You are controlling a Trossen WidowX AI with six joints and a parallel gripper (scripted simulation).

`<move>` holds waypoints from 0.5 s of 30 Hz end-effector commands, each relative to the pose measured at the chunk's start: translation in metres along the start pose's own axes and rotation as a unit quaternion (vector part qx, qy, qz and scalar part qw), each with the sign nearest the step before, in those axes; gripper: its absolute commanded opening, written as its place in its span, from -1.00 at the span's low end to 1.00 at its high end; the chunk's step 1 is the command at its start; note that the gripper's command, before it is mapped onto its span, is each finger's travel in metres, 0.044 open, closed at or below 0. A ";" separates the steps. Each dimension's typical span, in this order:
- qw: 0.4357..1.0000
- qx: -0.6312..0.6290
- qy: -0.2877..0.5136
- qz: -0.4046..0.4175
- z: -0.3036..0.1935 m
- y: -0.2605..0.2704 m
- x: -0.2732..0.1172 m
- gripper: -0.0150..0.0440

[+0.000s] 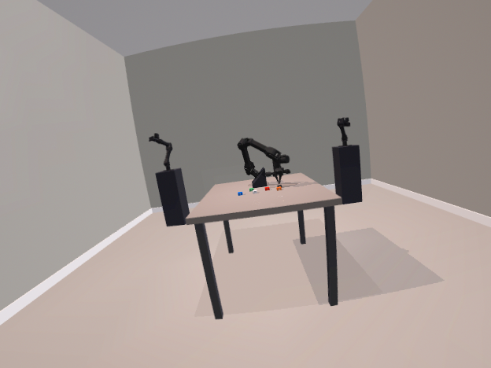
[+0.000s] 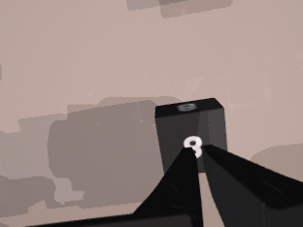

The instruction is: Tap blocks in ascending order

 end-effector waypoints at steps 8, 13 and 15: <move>1.000 -0.005 0.001 -0.005 -0.002 -0.002 0.015 -0.42; 1.000 -0.001 0.001 -0.002 -0.001 -0.001 0.009 -0.42; 1.000 -0.004 0.001 -0.004 -0.002 -0.001 -0.012 -0.42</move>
Point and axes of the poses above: the point midway between the two fingers, 35 mm back from their tips, its own x axis out along the fingers, its own y axis across the jaws, z = x × y, the point moved 9 cm from there along -x, back along the fingers, and after that the axes turned 10 degrees about x, right-handed, at the moved point
